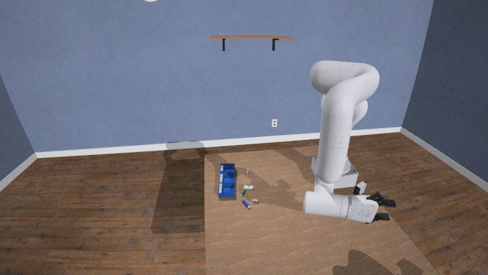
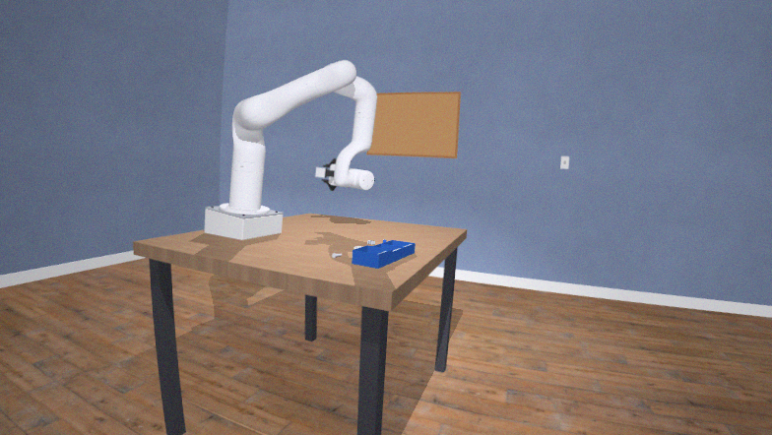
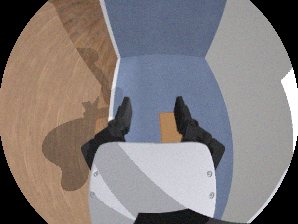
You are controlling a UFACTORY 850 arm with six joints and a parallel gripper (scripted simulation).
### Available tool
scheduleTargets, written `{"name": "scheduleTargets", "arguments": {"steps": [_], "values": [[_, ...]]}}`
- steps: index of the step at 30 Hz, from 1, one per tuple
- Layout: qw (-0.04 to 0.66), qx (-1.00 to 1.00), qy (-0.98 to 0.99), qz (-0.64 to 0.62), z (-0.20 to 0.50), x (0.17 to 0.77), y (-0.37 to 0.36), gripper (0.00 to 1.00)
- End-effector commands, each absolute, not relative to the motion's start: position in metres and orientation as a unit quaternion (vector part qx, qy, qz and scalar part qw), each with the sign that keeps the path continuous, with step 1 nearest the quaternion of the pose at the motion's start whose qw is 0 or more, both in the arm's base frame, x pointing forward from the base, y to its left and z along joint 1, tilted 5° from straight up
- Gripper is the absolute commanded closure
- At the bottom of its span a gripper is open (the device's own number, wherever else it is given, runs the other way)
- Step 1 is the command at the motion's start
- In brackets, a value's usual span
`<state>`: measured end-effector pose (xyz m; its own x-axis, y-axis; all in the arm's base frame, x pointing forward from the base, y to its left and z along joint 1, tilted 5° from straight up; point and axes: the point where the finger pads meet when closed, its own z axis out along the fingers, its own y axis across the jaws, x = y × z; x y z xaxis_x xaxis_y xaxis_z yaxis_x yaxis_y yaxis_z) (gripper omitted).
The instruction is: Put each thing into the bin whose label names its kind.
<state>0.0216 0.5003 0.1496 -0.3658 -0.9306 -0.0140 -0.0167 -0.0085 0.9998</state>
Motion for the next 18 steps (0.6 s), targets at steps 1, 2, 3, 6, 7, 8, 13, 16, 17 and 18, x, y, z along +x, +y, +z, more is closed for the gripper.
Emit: {"name": "scheduleTargets", "arguments": {"steps": [1,2,3,6,7,8,13,16,17,18], "values": [[0.392,0.405,-0.585,-0.584,0.132,0.023,0.5,0.93],[0.392,0.405,-0.585,-0.584,0.132,0.023,0.5,0.93],[0.388,0.427,-0.578,-0.577,0.132,0.029,0.495,0.93],[0.362,0.381,-0.631,-0.571,0.129,0.047,0.511,0.93],[0.355,0.369,-0.643,-0.57,0.128,0.053,0.517,0.93],[0.355,0.369,-0.643,-0.57,0.128,0.054,0.517,0.93],[0.333,0.342,-0.677,-0.561,0.124,0.069,0.523,0.93],[0.319,0.325,-0.697,-0.555,0.12,0.089,0.531,0.93],[0.319,0.325,-0.697,-0.555,0.12,0.089,0.531,0.93],[0.308,0.309,-0.712,-0.55,0.119,0.097,0.533,0.93]]}}
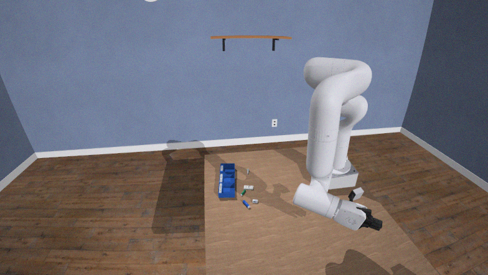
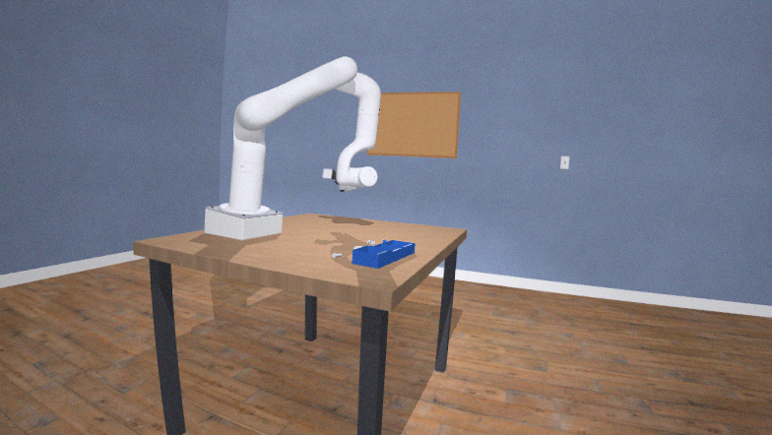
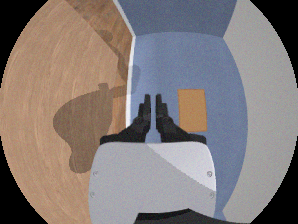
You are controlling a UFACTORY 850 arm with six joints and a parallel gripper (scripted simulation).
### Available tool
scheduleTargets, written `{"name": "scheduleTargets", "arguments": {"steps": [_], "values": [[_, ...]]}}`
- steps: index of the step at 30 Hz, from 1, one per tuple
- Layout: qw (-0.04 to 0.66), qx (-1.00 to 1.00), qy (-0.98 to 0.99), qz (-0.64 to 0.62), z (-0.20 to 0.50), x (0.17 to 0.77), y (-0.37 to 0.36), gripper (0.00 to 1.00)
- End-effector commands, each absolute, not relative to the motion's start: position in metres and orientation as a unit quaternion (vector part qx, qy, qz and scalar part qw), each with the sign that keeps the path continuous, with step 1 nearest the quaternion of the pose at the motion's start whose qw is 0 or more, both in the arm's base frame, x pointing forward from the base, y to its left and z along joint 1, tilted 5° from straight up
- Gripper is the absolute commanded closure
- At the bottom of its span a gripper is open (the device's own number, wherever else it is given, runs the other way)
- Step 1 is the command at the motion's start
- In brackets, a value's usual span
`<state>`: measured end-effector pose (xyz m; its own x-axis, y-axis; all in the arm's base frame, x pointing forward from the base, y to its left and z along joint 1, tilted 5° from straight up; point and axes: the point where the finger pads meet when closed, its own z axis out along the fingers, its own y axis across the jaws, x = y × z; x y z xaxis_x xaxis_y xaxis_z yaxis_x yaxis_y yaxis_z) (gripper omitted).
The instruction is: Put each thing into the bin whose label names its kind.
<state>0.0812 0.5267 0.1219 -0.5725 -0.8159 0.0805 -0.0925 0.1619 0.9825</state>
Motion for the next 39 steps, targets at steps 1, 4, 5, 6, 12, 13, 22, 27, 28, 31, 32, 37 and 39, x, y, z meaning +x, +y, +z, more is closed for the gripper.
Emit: {"name": "scheduleTargets", "arguments": {"steps": [1,4,5,6,12,13,22,27,28,31,32,37,39], "values": [[0.297,0.293,-0.727,-0.545,0.117,0.105,0.535,0.93],[0.283,0.272,-0.746,-0.539,0.114,0.128,0.541,0.93],[0.283,0.272,-0.746,-0.539,0.114,0.128,0.541,0.93],[0.283,0.272,-0.746,-0.539,0.114,0.128,0.541,0.93],[0.248,0.212,-0.789,-0.522,0.109,0.161,0.546,0.93],[0.248,0.212,-0.789,-0.521,0.108,0.169,0.547,0.93],[0.213,0.144,-0.825,-0.504,0.104,0.214,0.547,0.93],[0.181,0.071,-0.853,-0.485,0.101,0.256,0.542,0.93],[0.181,0.071,-0.853,-0.485,0.101,0.256,0.542,0.93],[0.172,0.049,-0.859,-0.479,0.101,0.267,0.54,0.93],[0.163,0.027,-0.865,-0.474,0.1,0.275,0.538,0.93],[0.149,-0.008,-0.873,-0.465,0.099,0.304,0.531,0.93],[0.141,-0.031,-0.876,-0.46,0.099,0.312,0.528,0.93]]}}
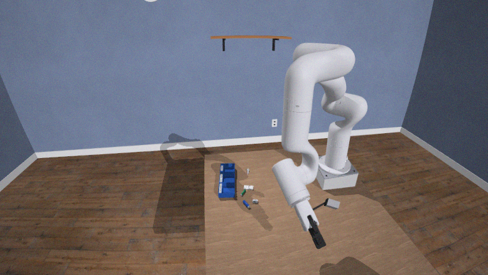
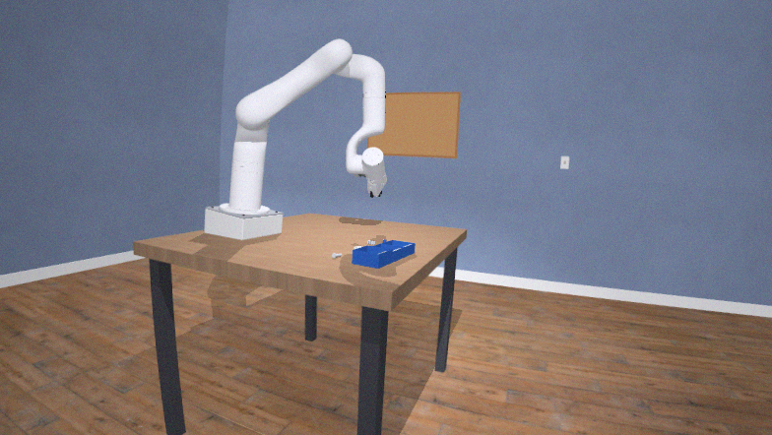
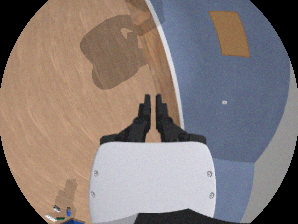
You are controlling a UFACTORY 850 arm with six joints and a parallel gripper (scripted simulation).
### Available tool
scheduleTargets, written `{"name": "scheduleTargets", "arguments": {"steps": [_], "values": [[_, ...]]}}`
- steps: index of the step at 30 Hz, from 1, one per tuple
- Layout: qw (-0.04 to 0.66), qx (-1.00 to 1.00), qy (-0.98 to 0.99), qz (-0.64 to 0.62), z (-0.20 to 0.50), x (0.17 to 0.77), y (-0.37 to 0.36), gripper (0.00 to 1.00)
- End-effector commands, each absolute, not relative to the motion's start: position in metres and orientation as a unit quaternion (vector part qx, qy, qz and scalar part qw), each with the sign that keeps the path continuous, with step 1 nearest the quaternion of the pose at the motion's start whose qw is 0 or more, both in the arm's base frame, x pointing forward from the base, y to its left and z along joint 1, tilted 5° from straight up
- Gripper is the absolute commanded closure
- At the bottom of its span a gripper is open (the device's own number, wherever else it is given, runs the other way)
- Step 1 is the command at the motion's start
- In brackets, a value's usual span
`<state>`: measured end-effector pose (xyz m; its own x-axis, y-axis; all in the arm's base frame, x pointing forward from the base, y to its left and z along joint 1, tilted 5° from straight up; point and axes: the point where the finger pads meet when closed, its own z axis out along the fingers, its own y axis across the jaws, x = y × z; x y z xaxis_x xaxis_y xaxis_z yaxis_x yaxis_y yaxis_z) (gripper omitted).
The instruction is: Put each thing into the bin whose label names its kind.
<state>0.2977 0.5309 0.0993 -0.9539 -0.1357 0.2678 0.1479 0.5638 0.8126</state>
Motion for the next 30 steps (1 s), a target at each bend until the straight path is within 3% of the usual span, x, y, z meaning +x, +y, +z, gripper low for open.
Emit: {"name": "scheduleTargets", "arguments": {"steps": [1,30], "values": [[0.133,-0.053,-0.879,-0.454,0.099,0.319,0.525,0.93],[0.044,-0.348,-0.857,-0.378,0.103,0.461,0.434,0.93]]}}
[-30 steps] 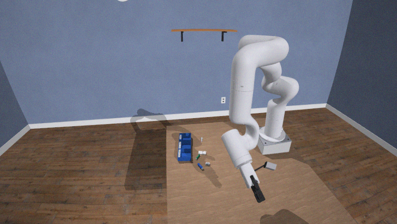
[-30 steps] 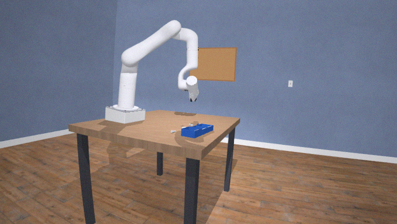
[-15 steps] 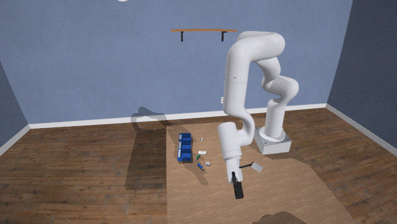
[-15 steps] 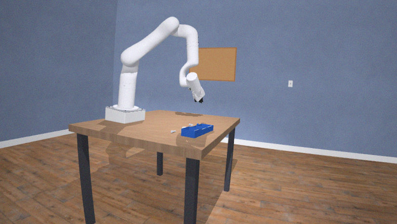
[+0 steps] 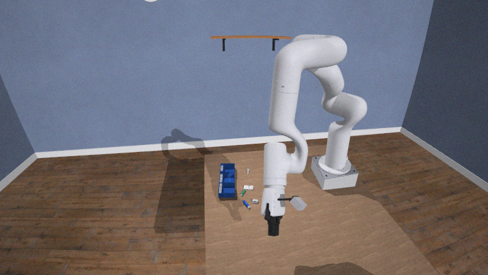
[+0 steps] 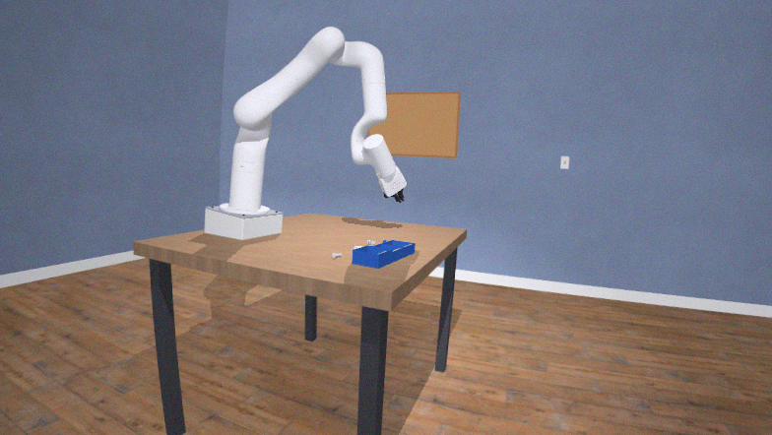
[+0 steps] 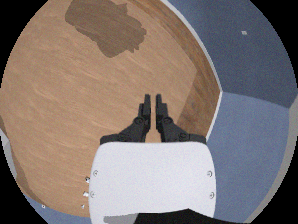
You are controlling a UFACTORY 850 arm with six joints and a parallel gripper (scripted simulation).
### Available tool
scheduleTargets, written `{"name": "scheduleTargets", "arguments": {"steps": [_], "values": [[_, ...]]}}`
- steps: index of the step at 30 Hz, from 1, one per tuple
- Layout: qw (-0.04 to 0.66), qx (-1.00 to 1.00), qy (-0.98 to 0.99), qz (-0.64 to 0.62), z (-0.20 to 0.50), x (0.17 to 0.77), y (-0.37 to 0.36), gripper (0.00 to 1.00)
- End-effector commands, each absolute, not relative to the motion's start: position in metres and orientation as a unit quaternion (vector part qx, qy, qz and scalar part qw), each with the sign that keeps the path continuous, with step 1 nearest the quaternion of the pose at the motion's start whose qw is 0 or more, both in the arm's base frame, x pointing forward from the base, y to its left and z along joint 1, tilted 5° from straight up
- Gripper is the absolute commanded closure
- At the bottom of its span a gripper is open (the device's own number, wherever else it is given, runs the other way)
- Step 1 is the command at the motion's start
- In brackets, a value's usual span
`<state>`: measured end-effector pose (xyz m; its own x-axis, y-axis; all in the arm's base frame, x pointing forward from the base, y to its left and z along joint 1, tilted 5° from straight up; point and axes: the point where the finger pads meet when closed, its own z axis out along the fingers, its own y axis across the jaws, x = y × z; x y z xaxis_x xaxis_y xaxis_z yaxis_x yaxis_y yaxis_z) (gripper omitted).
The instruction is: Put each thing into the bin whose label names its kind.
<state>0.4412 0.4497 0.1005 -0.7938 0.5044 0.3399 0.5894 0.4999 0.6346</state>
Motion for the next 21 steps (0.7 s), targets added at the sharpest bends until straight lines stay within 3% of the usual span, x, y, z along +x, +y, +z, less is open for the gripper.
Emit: {"name": "scheduleTargets", "arguments": {"steps": [1,21], "values": [[0.044,-0.348,-0.857,-0.378,0.103,0.461,0.434,0.93],[-0.001,-0.559,-0.766,-0.317,0.111,0.522,0.346,0.93]]}}
